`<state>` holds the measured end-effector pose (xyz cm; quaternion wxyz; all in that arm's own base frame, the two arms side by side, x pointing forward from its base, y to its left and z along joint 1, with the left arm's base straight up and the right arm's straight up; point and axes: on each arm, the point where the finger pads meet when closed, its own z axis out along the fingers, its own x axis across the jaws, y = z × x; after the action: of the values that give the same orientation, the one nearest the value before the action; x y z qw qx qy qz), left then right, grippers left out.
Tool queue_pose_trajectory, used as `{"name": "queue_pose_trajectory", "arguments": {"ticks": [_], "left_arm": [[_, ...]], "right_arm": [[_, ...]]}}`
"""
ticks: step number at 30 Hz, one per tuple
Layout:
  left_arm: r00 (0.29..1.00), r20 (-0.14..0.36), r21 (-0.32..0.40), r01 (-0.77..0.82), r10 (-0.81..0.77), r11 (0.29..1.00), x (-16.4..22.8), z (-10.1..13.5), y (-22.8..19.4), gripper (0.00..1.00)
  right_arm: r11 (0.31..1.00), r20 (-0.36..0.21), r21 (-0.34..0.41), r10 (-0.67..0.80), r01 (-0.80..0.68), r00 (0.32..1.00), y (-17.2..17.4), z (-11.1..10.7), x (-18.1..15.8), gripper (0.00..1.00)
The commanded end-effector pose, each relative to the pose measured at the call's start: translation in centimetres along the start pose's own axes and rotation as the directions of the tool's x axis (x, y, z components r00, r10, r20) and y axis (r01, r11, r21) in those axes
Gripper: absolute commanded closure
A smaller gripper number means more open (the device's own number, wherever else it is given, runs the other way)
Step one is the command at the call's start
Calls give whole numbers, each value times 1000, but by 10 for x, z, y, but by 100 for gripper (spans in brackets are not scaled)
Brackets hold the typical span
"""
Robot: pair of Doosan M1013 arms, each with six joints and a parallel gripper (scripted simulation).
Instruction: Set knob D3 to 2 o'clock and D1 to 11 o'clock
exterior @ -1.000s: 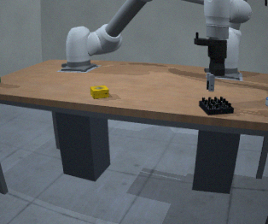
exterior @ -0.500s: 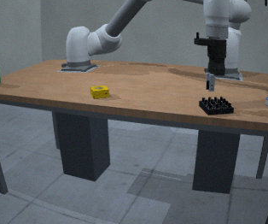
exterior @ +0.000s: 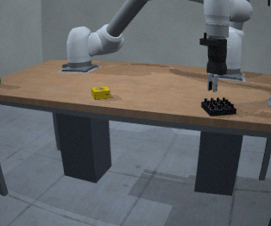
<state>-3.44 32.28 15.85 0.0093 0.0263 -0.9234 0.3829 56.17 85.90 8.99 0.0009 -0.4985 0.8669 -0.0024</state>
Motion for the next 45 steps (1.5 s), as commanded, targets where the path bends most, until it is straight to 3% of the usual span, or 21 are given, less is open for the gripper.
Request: {"name": "queue_pose_trajectory", "arguments": {"ticks": [1,3,4,7,18,20,21,24,35,37,38,45], "left_arm": [[1000,0,-1,0,0,1000,0,0,0,0],[1000,0,-1,0,0,1000,0,0,0,0],[1000,0,-1,0,0,1000,0,0,0,0],[1000,0,-1,0,0,1000,0,0,0,0],[1000,0,-1,0,0,1000,0,0,0,0],[1000,0,-1,0,0,1000,0,0,0,0],[1000,0,-1,0,0,1000,0,0,0,0],[1000,0,-1,0,0,1000,0,0,0,0],[1000,0,-1,0,0,1000,0,0,0,0],[1000,0,-1,0,0,1000,0,0,0,0],[1000,0,-1,0,0,1000,0,0,0,0],[1000,0,-1,0,0,1000,0,0,0,0]], "right_arm": [[988,3,-5,-156,156,988,-2,-3,-2,54],[988,3,-5,-156,156,988,-2,-3,-2,54],[969,4,-4,-247,247,969,-2,-3,-3,54],[939,4,-4,-345,345,939,-3,-4,-5,54],[714,5,-2,-700,700,714,-3,-7,-8,54],[714,5,-2,-700,700,714,-3,-7,-8,54],[638,6,-1,-770,770,638,-2,-8,-9,54],[564,6,-1,-826,826,564,-1,-8,-9,54],[175,5,2,-985,985,175,3,-11,-8,54],[175,5,2,-985,985,175,3,-11,-8,54],[85,5,2,-996,996,85,5,-12,-7,54],[-174,5,3,-985,985,-174,8,-14,-3,54]]}}
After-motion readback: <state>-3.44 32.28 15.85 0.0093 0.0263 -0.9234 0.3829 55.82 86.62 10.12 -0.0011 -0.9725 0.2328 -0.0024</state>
